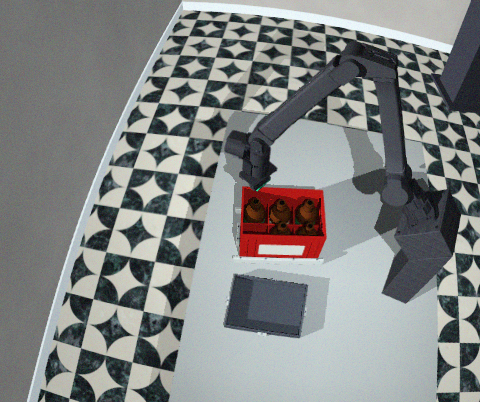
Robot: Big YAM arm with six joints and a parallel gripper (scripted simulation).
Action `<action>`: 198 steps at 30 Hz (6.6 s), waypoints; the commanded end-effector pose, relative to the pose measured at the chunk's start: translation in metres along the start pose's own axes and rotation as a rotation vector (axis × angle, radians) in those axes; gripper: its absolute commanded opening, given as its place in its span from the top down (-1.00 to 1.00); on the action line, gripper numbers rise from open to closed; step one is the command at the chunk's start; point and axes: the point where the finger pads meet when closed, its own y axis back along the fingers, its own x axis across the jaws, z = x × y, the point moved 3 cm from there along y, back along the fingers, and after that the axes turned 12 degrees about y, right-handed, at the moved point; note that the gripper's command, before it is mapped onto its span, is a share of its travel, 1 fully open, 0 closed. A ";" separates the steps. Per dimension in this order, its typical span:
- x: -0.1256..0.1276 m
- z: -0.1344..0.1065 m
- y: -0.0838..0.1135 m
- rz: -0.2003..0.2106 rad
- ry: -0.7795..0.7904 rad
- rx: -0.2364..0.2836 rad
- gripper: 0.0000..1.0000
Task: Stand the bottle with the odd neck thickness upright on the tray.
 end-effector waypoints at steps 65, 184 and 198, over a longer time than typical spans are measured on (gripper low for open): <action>0.074 -0.042 -0.005 0.001 -0.012 -0.011 -0.21; 0.073 -0.040 -0.046 0.001 -0.003 -0.013 -0.21; 0.073 -0.040 -0.046 0.001 -0.003 -0.013 -0.21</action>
